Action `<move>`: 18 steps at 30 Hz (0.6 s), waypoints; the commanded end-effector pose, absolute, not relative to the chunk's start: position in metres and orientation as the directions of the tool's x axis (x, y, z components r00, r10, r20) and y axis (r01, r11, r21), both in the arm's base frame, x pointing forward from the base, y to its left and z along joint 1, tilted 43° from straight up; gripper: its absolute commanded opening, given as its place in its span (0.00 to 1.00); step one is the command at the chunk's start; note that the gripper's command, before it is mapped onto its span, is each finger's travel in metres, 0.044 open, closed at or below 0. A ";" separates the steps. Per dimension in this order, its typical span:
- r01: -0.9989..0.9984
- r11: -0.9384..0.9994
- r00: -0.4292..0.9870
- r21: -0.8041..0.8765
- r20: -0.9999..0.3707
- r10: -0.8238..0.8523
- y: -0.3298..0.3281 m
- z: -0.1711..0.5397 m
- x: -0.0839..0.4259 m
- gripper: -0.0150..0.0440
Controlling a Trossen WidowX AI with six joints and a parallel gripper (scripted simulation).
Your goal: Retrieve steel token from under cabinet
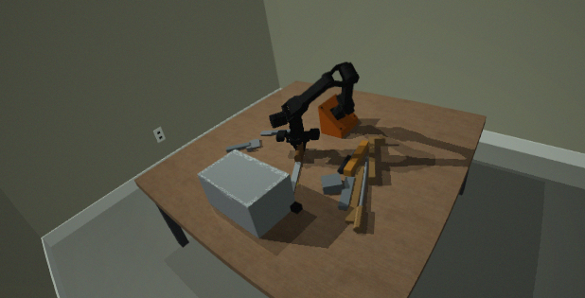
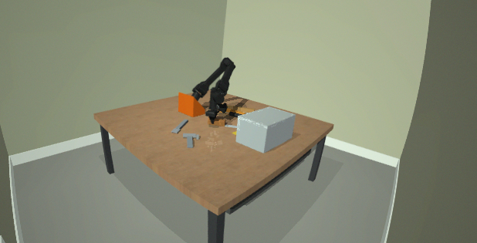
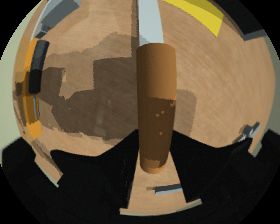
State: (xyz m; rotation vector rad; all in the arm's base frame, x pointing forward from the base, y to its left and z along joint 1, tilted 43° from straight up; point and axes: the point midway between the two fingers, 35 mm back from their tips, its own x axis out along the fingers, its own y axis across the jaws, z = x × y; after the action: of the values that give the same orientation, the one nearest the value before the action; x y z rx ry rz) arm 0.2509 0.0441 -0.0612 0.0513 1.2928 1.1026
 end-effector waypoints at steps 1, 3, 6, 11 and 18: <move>-0.618 0.528 -0.119 0.582 -0.734 0.669 0.039 -0.064 0.251 0.25; -0.618 0.528 -0.119 0.582 -0.734 0.668 0.036 -0.065 0.251 0.25; -0.618 0.529 -0.119 0.582 -0.734 0.668 0.033 -0.068 0.249 0.25; -0.618 0.529 -0.119 0.581 -0.735 0.668 0.028 -0.072 0.247 0.25; -0.618 0.529 -0.119 0.581 -0.735 0.667 0.021 -0.078 0.244 0.25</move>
State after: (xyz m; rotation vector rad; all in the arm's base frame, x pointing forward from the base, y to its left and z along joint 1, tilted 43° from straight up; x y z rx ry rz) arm 0.2439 0.0257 -0.0764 0.0492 1.2938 1.1009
